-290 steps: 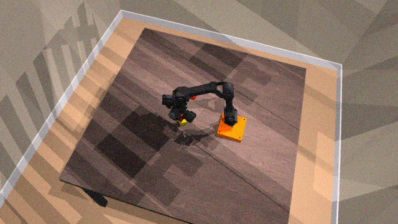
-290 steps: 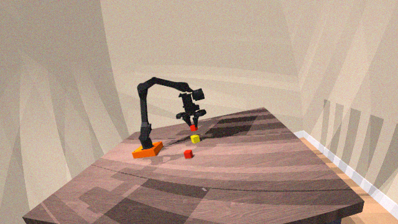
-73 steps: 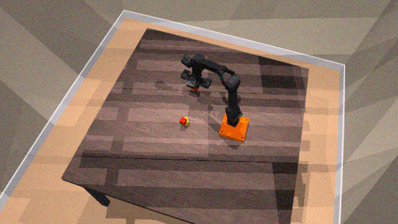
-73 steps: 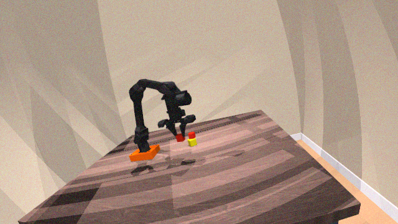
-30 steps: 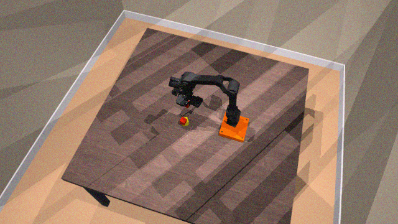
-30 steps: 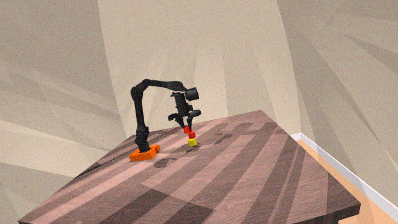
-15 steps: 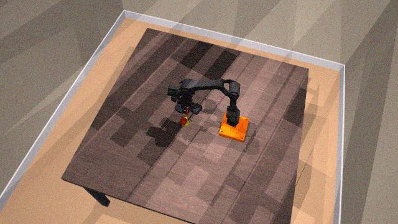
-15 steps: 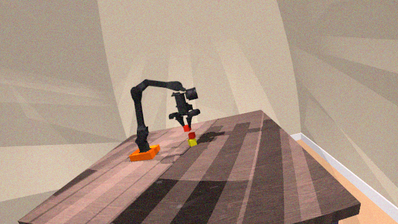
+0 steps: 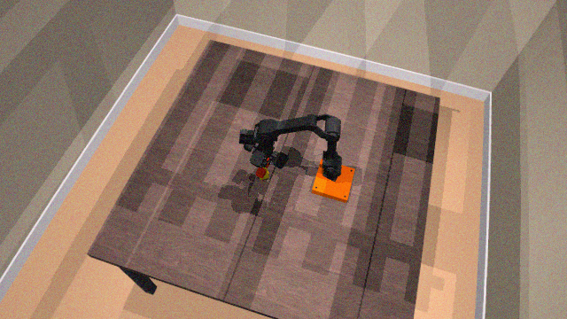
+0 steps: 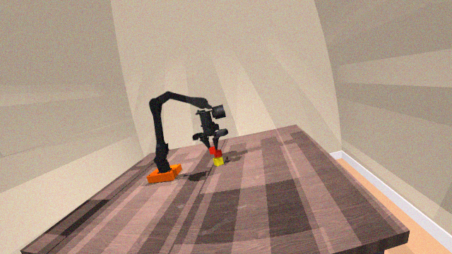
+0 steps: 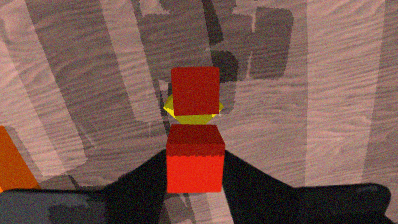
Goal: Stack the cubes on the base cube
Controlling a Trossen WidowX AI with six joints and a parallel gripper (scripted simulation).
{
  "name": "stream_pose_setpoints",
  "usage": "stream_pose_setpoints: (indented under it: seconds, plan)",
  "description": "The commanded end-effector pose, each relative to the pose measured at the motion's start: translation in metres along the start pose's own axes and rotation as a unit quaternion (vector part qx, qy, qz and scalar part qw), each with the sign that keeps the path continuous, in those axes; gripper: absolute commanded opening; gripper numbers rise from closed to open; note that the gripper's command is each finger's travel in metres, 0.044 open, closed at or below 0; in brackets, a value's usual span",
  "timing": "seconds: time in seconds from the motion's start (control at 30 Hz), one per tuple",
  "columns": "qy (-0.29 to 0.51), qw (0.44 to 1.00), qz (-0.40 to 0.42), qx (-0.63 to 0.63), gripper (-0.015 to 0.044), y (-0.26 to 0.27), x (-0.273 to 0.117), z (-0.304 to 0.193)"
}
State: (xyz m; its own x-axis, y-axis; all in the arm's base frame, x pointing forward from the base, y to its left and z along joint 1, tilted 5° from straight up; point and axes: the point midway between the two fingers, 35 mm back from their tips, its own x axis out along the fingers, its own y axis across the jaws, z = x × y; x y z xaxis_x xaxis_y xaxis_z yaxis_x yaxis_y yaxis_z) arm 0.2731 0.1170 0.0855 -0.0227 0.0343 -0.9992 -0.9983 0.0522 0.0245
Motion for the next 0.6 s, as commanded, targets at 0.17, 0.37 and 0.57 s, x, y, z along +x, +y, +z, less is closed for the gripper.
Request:
stream_pose_setpoints:
  seconds: [0.17,0.37,0.57]
  plan:
    - [0.003,1.000,-0.002,-0.005,0.0105,0.000,0.002,0.000]
    - [-0.005,1.000,0.001,0.008,0.0105,-0.001,0.013,0.000]
    - [-0.014,1.000,0.004,0.022,0.0105,-0.002,0.026,0.000]
